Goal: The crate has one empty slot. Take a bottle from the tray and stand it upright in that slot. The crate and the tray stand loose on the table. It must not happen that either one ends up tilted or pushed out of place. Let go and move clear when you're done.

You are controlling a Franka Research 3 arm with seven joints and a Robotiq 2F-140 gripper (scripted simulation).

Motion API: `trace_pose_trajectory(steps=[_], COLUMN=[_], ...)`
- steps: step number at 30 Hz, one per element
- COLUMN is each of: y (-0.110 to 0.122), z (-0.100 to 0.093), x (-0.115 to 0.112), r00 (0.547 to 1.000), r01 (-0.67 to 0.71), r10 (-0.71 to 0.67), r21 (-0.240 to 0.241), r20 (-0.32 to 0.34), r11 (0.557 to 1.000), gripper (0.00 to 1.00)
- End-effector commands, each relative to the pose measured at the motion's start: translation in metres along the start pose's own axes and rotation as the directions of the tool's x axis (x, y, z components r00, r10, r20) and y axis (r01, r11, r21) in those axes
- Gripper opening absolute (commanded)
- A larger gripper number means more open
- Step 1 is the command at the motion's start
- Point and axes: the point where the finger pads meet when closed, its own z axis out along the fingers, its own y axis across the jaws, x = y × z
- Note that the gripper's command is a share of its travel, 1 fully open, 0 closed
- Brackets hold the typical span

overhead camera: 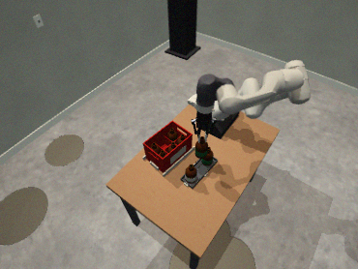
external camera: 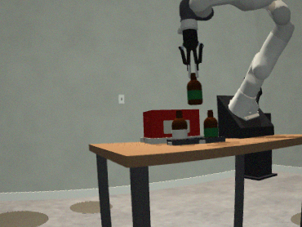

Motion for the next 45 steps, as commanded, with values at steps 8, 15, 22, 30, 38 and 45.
trace_pose_trajectory(steps=[8,15,22,30,38,45], y=[-0.006,-0.009,-0.014,-0.02,-0.029,-0.036], z=[-0.003,-0.003,-0.003,-0.003,-0.003,-0.003], x=[0.005,0.007,0.011,0.016,0.023,0.029], r00=[1.0,1.0,1.0,1.0,1.0,1.0], r01=[-0.004,-0.004,-0.004,-0.004,-0.004,-0.004], r10=[0.004,0.004,0.004,0.004,0.004,0.004], r21=[0.006,0.006,0.006,0.006,0.006,0.006], r20=[0.001,0.001,0.001,0.001,0.001,0.001], r11=[1.0,1.0,1.0,1.0,1.0,1.0], gripper=[0.0,0.0,0.0,0.0,0.0,0.0])
